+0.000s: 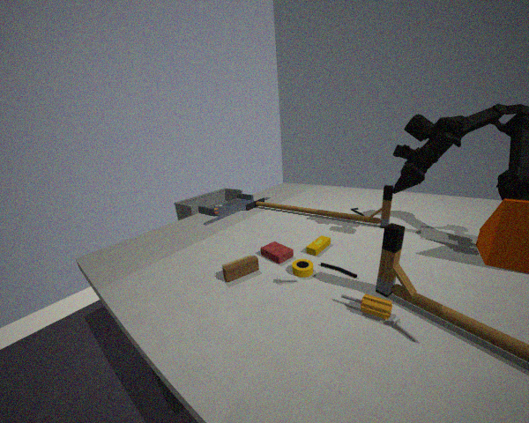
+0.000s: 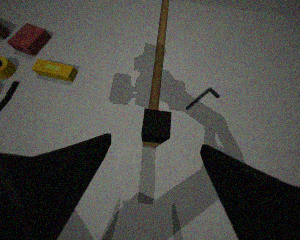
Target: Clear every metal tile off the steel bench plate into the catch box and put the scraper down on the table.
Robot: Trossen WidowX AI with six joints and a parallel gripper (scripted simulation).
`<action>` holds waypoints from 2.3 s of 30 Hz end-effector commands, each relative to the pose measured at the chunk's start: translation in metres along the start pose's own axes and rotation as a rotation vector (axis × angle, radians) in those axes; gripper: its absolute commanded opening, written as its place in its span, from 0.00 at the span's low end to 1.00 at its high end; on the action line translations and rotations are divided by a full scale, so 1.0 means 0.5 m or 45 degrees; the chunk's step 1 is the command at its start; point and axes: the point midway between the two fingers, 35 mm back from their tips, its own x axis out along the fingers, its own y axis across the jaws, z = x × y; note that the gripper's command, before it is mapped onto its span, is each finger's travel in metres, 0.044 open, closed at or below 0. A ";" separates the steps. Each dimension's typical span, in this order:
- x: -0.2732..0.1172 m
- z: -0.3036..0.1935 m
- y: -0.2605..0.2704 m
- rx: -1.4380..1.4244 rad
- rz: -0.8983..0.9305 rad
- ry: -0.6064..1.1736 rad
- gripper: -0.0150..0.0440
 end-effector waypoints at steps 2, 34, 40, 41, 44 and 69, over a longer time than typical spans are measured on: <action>-0.005 0.000 0.004 0.009 0.011 0.011 1.00; -0.037 -0.001 0.005 0.015 0.003 -0.027 1.00; -0.028 0.000 0.006 0.016 0.004 -0.026 1.00; -0.025 0.000 0.007 0.016 0.004 -0.025 1.00; -0.015 0.001 0.008 0.017 0.006 -0.024 1.00; 0.067 0.006 0.010 0.019 0.008 -0.022 1.00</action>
